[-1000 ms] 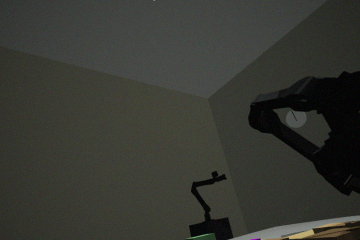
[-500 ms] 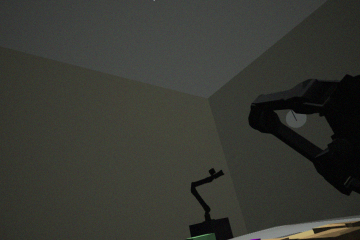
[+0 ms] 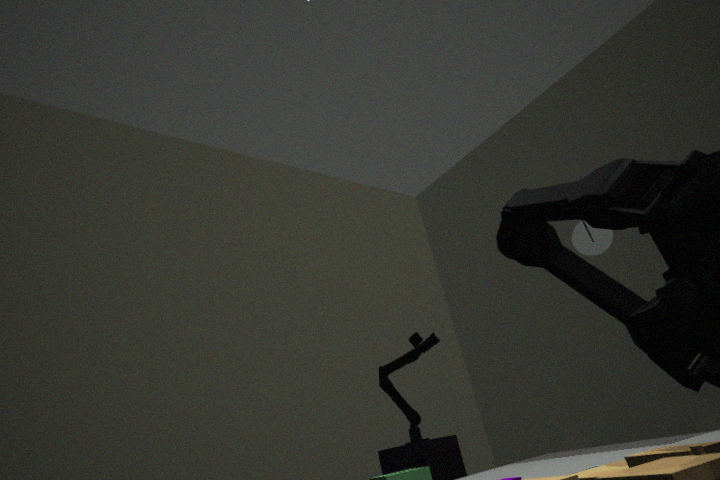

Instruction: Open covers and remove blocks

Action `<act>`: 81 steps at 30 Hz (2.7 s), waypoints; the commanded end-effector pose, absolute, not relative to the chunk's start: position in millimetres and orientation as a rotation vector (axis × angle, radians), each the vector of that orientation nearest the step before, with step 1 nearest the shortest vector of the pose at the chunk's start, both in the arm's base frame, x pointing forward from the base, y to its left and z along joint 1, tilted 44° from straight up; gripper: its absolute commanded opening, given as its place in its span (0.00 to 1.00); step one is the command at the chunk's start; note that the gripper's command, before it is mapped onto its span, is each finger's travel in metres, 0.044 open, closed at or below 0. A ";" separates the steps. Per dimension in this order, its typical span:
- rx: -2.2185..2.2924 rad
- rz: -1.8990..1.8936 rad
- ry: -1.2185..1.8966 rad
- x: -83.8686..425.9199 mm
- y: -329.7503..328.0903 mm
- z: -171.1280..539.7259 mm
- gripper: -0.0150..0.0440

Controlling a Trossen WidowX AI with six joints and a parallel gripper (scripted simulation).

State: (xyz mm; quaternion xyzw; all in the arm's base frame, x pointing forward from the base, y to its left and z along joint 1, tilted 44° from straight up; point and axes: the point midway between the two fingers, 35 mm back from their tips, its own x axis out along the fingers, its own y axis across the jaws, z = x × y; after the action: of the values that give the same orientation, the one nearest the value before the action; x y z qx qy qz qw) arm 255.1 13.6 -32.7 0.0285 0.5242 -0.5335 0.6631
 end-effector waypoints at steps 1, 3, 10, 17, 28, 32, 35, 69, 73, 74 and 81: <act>0.058 -1.204 1.183 255.3 11.1 -34.8 0.50; 0.058 -1.204 1.183 255.3 9.7 -36.2 0.50; 0.058 -1.204 1.183 254.8 4.6 -40.8 0.50; 0.057 -1.204 1.182 254.3 -0.5 -45.5 0.50; 0.057 -1.204 1.182 253.8 -3.9 -48.8 0.50; 0.057 -1.204 1.182 253.4 -6.4 -51.3 0.50; 0.057 -1.204 1.182 253.1 -8.3 -53.4 0.50; 0.063 -1.204 1.183 256.8 7.0 -38.4 0.39; 0.062 -1.204 1.183 257.3 10.5 -34.7 0.39; 0.062 -1.204 1.183 257.4 11.4 -33.8 0.39; 0.060 -1.203 1.183 258.0 17.4 -27.4 0.39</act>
State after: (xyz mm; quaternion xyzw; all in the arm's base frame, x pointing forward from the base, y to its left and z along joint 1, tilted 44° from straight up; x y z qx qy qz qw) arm 256.5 13.2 -31.4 0.0219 0.5246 -0.5332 0.6633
